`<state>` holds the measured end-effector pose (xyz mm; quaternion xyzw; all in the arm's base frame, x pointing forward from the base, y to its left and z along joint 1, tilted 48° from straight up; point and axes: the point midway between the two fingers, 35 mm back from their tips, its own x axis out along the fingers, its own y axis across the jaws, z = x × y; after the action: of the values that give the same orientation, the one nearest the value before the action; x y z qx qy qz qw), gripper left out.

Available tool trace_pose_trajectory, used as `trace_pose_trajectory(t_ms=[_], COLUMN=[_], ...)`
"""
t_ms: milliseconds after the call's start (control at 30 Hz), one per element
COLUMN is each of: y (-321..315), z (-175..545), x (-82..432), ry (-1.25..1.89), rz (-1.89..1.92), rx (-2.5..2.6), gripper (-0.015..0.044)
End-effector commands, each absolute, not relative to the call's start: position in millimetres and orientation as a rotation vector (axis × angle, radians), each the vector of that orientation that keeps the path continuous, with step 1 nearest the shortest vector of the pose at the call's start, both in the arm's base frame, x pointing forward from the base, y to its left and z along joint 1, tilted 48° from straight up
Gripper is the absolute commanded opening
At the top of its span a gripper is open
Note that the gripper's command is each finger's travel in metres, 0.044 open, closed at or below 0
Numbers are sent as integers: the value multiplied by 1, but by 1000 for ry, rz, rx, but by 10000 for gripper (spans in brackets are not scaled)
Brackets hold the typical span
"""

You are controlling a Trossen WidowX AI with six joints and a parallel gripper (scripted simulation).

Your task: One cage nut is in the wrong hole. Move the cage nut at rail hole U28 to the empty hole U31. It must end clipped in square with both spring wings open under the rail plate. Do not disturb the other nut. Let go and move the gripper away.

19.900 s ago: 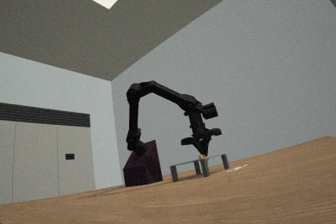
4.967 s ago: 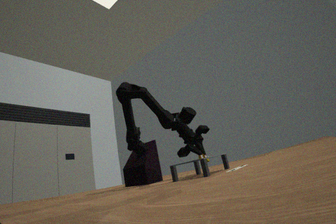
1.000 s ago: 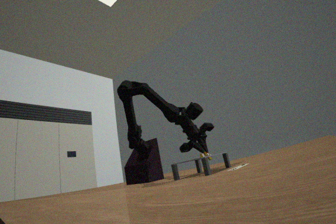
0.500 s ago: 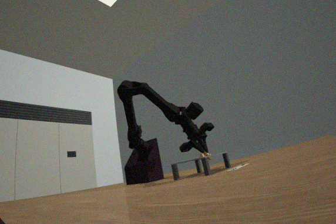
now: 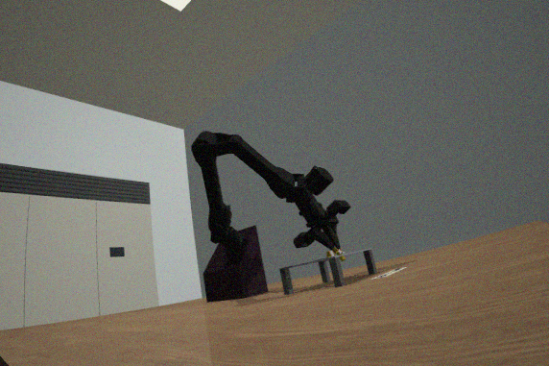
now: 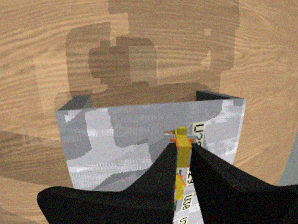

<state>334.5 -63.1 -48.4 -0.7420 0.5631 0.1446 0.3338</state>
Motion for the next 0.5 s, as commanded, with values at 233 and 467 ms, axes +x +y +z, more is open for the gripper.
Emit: trace_pose_trajectory(t_ms=[233, 467], y=[-63, -63], z=[-47, -47], x=[335, 336], ry=[1480, 1484], rz=[373, 376], rx=[-1928, -1925], gripper=[25, 25])
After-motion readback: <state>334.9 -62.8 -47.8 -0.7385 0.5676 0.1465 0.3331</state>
